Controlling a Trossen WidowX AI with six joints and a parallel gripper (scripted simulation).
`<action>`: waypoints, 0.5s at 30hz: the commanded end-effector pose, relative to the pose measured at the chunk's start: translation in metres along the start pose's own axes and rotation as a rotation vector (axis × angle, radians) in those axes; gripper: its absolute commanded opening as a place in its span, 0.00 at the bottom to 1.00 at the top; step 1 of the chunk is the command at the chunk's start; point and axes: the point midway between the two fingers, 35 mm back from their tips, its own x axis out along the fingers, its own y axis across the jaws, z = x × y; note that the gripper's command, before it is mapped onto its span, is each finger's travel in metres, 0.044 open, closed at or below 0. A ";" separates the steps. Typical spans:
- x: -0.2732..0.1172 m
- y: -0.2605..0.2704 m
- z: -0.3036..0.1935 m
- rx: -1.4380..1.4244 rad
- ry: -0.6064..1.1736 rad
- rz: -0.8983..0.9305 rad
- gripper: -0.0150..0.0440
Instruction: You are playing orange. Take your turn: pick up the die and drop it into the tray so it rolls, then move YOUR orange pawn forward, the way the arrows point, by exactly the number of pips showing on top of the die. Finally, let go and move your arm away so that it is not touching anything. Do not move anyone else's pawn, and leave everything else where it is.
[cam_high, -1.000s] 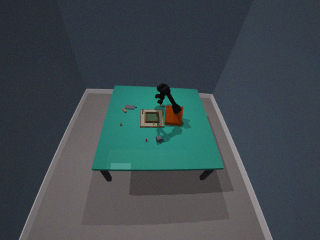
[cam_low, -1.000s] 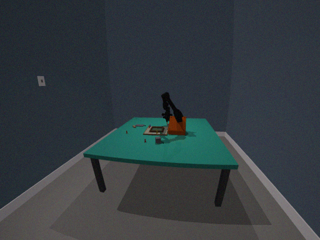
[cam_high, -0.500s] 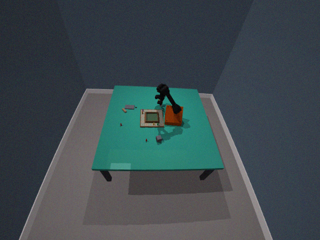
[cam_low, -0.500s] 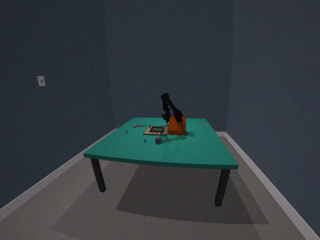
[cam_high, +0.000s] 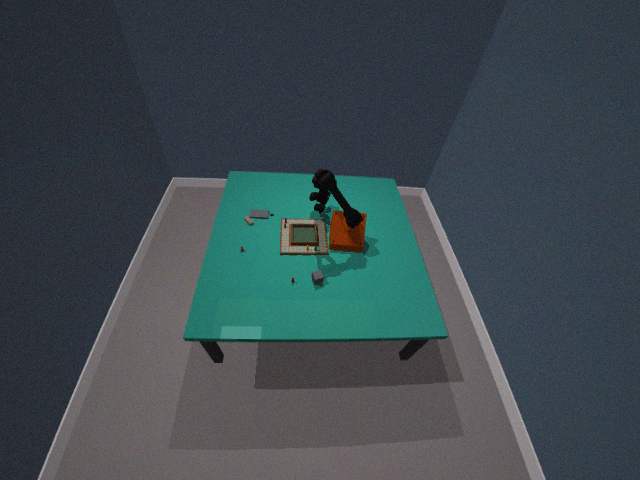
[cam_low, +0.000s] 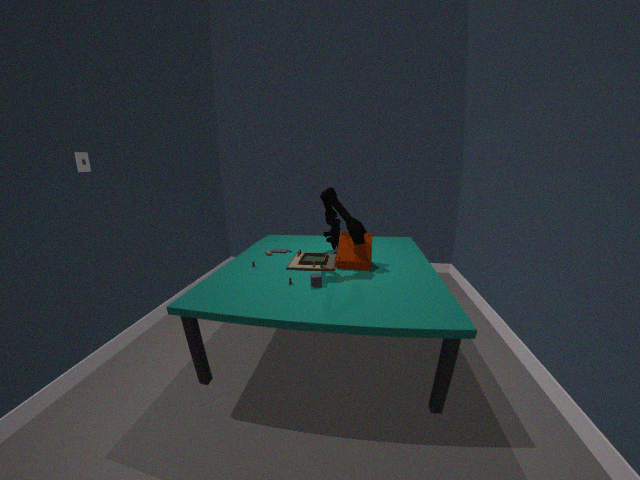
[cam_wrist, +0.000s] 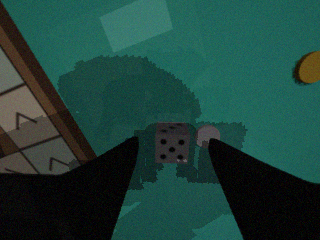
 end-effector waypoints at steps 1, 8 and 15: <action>0.009 0.001 -0.002 0.008 0.007 0.008 0.72; 0.009 0.001 -0.002 0.008 0.007 0.008 0.45; 0.009 0.001 -0.002 0.008 0.007 0.008 0.34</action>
